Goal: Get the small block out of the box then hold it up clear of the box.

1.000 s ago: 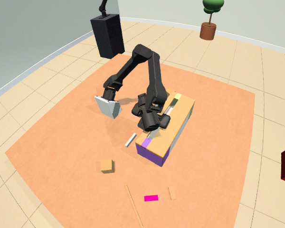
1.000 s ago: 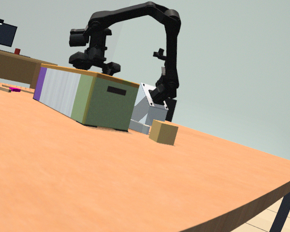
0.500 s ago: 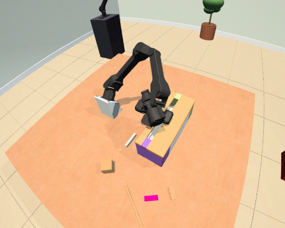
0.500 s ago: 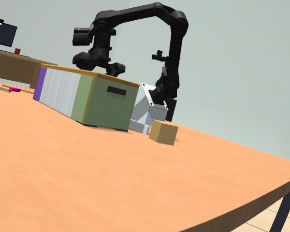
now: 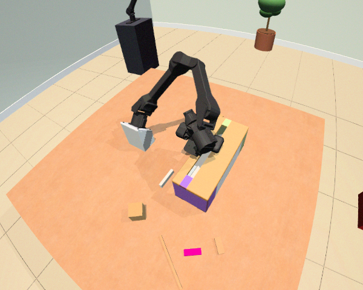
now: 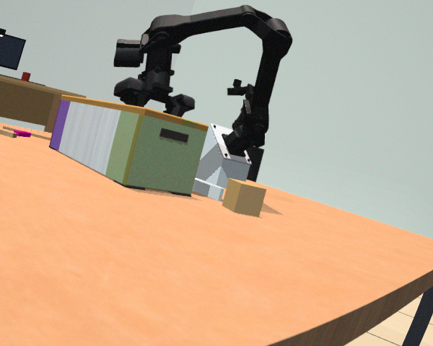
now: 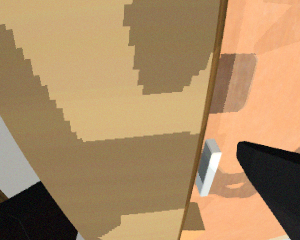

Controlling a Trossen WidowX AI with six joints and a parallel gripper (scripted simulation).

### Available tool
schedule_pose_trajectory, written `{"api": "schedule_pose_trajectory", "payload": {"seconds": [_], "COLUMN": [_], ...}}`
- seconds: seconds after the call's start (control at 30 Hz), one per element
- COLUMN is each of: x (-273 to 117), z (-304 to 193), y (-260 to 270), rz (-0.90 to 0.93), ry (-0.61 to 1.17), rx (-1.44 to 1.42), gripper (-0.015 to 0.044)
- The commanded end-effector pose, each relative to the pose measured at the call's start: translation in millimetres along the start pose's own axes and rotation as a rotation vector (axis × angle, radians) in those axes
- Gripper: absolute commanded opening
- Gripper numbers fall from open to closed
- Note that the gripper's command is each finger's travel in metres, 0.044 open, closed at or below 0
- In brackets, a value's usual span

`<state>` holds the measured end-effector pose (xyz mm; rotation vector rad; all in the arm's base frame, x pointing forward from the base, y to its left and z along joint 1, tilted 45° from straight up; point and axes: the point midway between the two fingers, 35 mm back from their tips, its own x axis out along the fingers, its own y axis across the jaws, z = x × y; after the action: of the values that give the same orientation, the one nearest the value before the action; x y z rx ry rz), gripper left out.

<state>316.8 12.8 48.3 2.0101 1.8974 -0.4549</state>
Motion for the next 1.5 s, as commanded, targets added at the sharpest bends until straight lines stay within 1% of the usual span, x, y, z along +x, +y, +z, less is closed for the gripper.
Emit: {"api": "schedule_pose_trajectory", "payload": {"seconds": [0.0,1.47], "x": [4.4,29.9], "z": [-8.8,-84.2], "y": [-1.0,0.3], "rz": [-0.002,-0.002], "ry": [0.005,0.009], "rx": [0.005,0.005], "gripper": [0.0400,0.0400]}}
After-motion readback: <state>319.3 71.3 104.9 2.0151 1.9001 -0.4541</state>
